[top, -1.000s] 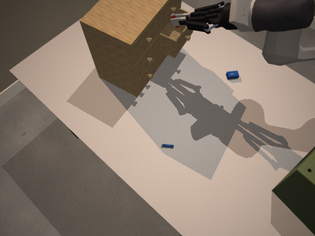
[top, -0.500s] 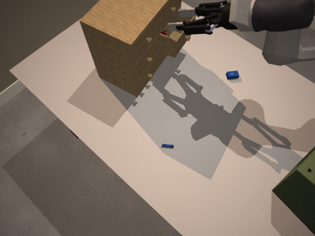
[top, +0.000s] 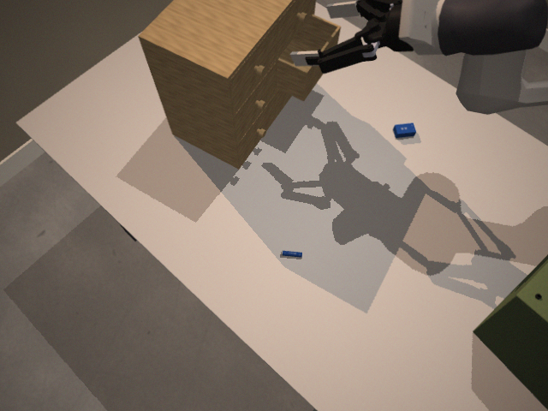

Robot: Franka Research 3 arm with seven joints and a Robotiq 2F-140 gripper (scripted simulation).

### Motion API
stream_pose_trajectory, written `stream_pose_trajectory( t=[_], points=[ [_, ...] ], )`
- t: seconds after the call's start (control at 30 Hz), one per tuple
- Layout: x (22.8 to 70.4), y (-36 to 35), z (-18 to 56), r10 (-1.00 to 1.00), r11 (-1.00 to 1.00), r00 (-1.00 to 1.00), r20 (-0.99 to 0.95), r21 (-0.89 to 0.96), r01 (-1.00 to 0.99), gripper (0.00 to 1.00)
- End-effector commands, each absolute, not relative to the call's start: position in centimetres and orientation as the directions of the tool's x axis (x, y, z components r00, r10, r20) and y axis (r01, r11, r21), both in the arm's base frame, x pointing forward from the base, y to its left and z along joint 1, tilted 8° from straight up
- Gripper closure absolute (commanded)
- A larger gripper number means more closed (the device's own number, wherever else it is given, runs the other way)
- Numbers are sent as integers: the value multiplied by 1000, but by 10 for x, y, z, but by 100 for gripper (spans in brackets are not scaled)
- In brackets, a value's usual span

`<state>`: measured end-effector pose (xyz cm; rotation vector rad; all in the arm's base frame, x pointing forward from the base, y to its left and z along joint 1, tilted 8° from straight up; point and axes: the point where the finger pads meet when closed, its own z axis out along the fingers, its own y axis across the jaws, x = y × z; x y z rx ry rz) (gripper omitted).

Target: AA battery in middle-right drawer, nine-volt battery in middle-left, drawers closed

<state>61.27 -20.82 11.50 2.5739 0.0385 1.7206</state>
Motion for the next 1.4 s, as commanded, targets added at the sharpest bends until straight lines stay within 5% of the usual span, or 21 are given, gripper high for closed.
stream_pose_trajectory(
  t=[0.0,1.37],
  points=[
    [611,-209,114,41,-999,384,922,48,-8,0],
    [448,-208,103,41,-999,384,922,48,-8,0]
  ],
)
